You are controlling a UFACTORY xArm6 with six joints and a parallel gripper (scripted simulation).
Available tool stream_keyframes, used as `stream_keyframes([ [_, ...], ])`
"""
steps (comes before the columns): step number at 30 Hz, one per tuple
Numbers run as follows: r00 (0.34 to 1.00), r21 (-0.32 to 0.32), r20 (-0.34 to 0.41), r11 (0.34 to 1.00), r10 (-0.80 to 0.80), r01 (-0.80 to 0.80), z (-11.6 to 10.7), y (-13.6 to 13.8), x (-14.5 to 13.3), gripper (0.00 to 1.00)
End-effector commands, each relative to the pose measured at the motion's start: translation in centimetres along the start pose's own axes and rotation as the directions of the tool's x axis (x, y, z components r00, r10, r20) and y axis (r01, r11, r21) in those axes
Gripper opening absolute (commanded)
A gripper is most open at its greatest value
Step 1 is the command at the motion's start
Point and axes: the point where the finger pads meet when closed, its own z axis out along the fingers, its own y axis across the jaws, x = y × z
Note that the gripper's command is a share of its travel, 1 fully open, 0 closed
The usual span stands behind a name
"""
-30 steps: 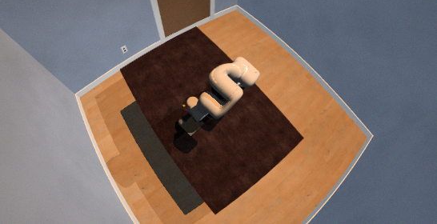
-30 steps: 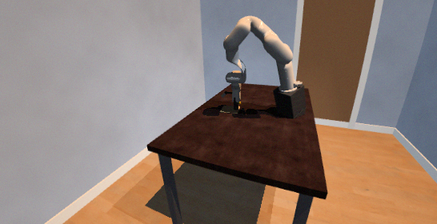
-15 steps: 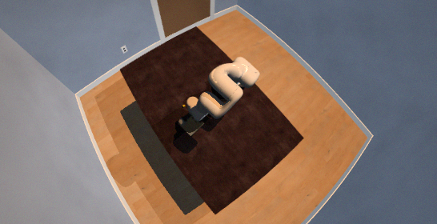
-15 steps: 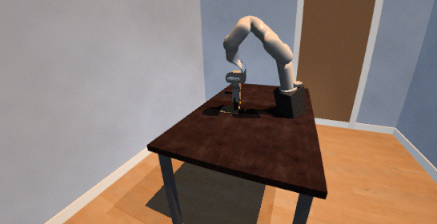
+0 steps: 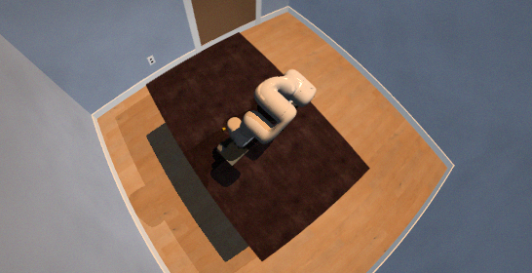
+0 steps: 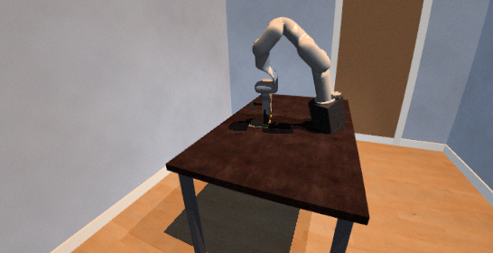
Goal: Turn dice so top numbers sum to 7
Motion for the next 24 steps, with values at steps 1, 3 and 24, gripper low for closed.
stream_keyframes([
  [1, 1.000, 0.000, -0.002, 1.000, 0.000, 0.000, -1.4, 0.0, 0.1, 0.31],
  [3, 1.000, 0.000, -0.002, 1.000, 0.000, 0.000, -2.4, 0.0, 0.1, 0.31],
  [24, 1.000, 0.000, -0.002, 1.000, 0.000, 0.000, -8.6, 0.0, 0.1, 0.31],
])
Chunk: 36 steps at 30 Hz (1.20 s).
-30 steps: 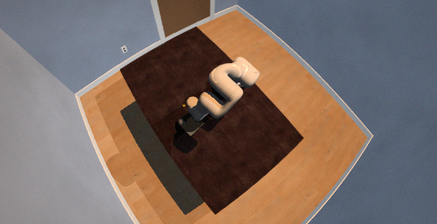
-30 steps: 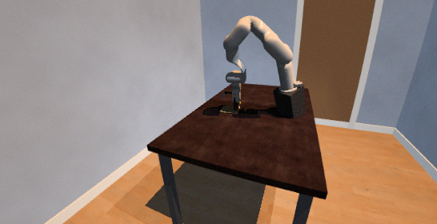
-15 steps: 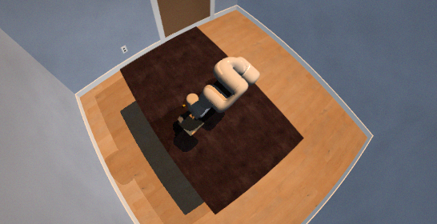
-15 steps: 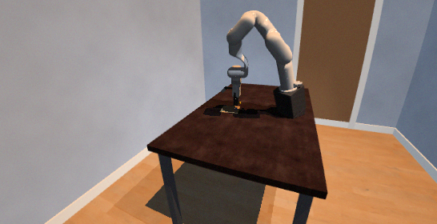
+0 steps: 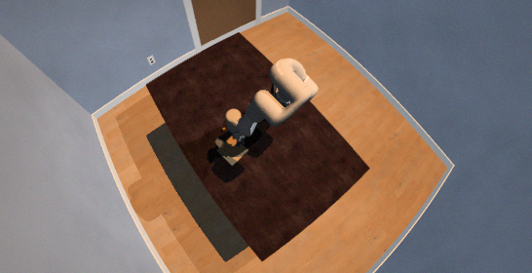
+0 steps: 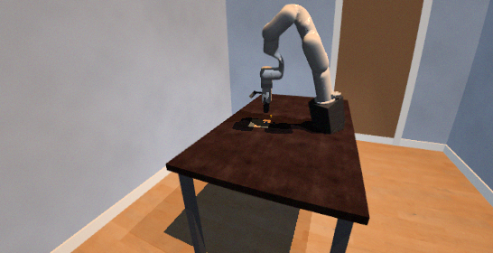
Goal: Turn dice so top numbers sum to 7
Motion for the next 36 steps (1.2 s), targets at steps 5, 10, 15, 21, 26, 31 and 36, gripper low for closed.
stream_keyframes([
  [5, 1.000, 0.000, 0.005, 1.000, 0.001, -0.001, -0.33, -0.02, 0.10, 1.00],
  [10, 1.000, 0.000, 0.005, 1.000, 0.001, -0.001, -0.33, -0.02, 0.10, 1.00],
  [15, 1.000, 0.000, 0.005, 1.000, 0.001, -0.001, -0.33, -0.02, 0.10, 1.00],
  [21, 1.000, 0.000, 0.005, 1.000, 0.001, -0.001, -0.33, -0.02, 0.10, 1.00],
  [26, 1.000, 0.000, 0.005, 1.000, -0.005, 0.005, -0.33, 0.01, 0.10, 1.00],
  [31, 0.999, 0.000, 0.005, 0.999, -0.054, 0.054, -0.29, 0.25, 0.16, 1.00],
  [36, 0.984, 0.000, 0.006, 0.984, -0.178, 0.178, -0.19, 0.88, 0.29, 1.00],
])
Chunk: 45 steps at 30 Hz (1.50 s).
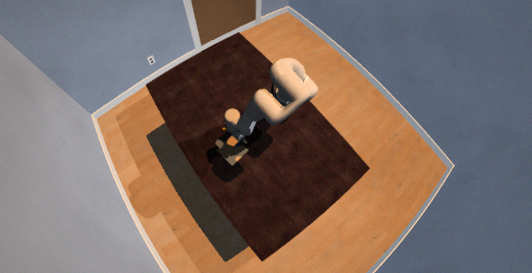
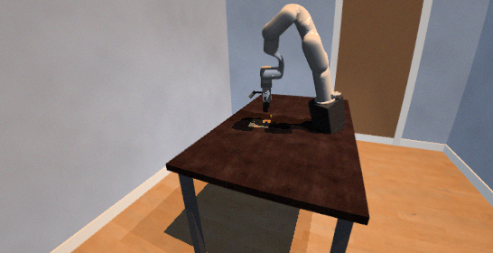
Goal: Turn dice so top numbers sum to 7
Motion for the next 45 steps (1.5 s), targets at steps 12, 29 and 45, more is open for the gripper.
stream_keyframes([
  [12, 0.898, -0.003, -0.004, 0.898, -0.440, 0.440, 0.3, 2.4, 0.3, 1.00],
  [29, 0.588, -0.004, 0.000, 0.588, -0.809, 0.809, 0.7, 4.9, 0.4, 1.00],
  [45, 0.144, -0.003, 0.002, 0.144, -0.990, 0.990, 1.1, 7.5, 0.2, 1.00],
])
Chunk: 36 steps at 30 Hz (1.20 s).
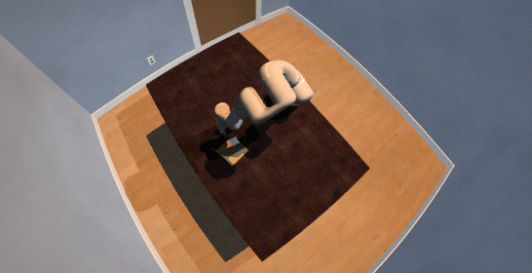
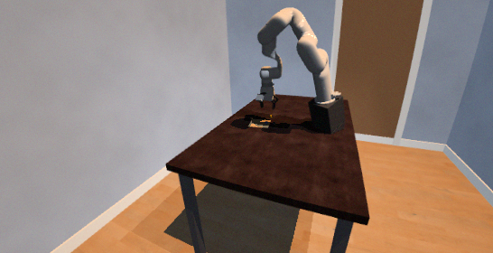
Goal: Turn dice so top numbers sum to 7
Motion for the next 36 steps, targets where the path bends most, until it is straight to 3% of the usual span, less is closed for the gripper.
stream_keyframes([
  [1, 0.985, -0.032, -0.015, 0.985, -0.170, 0.170, 0.1, 0.3, -0.9, 1.00],
  [9, 0.937, -0.034, -0.009, 0.937, -0.349, 0.349, 0.2, 0.5, -1.9, 1.00],
  [23, 0.675, -0.036, 0.007, 0.675, -0.737, 0.737, 0.6, 0.8, -4.5, 1.00],
  [26, 0.669, -0.036, 0.007, 0.668, -0.743, 0.743, 0.7, 0.8, -4.5, 1.00],
  [29, 0.553, -0.036, 0.012, 0.552, -0.833, 0.833, 0.8, 0.8, -5.3, 1.00],
  [36, 0.374, -0.034, 0.019, 0.374, -0.927, 0.927, 1.0, 0.9, -6.5, 1.00],
])
